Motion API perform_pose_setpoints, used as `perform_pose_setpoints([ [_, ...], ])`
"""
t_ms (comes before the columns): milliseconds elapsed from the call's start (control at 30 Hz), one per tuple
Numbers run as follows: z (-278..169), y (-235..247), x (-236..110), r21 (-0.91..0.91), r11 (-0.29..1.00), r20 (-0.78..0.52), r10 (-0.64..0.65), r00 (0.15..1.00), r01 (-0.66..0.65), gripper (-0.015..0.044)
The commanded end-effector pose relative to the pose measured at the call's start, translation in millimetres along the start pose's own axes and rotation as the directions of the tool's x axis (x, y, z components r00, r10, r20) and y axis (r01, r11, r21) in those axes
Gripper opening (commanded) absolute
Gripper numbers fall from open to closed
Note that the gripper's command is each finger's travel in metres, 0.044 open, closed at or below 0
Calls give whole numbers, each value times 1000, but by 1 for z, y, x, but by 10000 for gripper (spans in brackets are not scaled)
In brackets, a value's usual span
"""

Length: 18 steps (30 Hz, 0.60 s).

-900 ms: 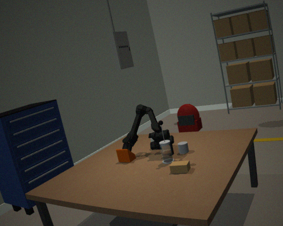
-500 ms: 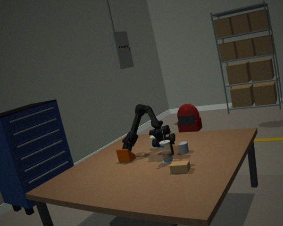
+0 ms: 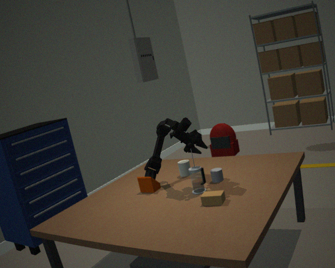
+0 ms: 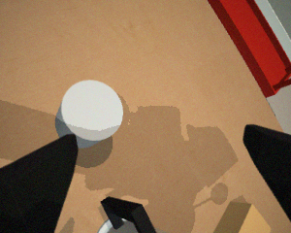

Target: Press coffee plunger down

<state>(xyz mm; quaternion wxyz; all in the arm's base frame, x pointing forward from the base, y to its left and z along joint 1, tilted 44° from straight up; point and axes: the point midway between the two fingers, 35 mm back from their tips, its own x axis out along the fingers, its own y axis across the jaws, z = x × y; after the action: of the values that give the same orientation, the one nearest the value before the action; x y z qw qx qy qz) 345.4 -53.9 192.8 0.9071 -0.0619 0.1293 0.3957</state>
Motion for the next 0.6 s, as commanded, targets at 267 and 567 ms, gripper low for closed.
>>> perform_pose_setpoints([
  [267,-21,-79,-150,753,553,-126,-410,903,357,440],
  [567,-39,-72,-152,824,440,-143,-446,883,356,440],
])
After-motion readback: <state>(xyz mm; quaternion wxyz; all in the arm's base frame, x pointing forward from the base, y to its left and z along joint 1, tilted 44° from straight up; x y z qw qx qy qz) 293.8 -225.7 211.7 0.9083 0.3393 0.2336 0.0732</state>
